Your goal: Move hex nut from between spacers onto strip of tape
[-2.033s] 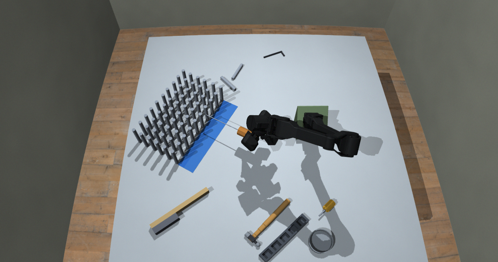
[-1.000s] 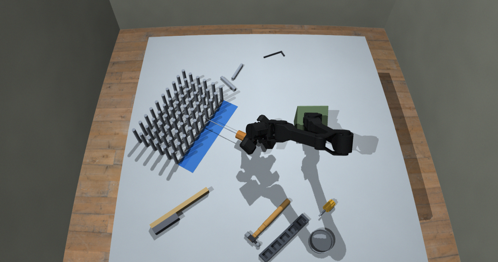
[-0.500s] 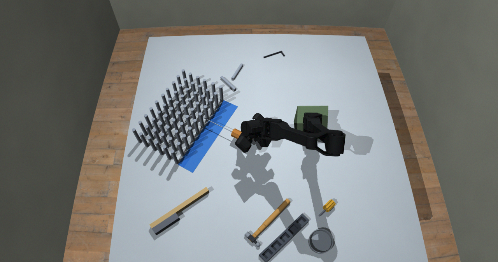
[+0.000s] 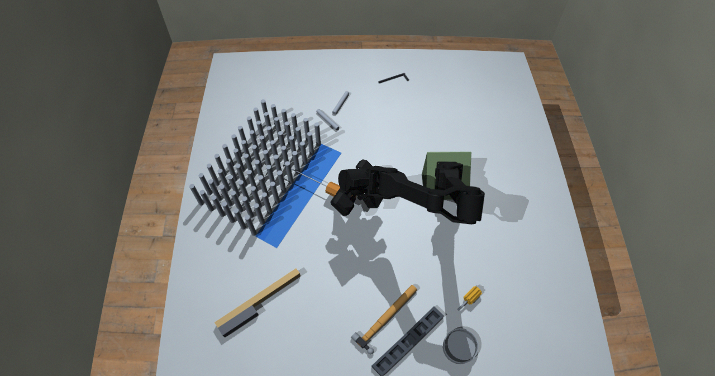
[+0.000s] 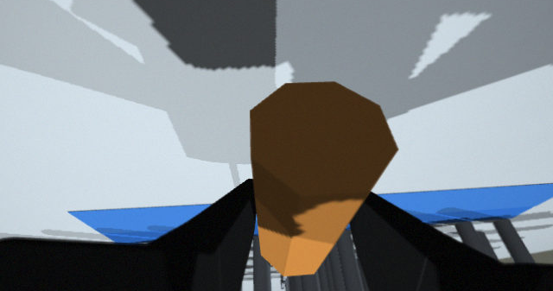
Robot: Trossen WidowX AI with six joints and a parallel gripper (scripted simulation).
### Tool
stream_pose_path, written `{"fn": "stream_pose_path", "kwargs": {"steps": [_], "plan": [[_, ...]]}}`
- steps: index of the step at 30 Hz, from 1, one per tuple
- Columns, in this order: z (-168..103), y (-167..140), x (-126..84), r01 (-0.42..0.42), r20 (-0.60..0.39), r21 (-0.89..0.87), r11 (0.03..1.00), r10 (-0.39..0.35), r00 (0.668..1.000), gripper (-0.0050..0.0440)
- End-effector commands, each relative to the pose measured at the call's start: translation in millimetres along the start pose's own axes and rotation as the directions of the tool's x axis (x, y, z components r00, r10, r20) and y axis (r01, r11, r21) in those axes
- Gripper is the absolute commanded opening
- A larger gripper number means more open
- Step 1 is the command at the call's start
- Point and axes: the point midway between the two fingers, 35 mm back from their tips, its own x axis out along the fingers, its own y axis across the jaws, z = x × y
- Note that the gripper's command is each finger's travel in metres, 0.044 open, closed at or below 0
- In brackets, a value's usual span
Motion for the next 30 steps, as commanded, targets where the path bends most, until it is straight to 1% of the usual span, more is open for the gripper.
{"fn": "stream_pose_path", "kwargs": {"steps": [1,30], "plan": [[-10.2,-8.0,-0.9,0.023,-0.019,-0.014,1.000,-0.023,1.000,-0.0050],[-46.9,-8.4,22.7,0.025,-0.022,-0.016,1.000,-0.025,0.999,-0.0050]]}}
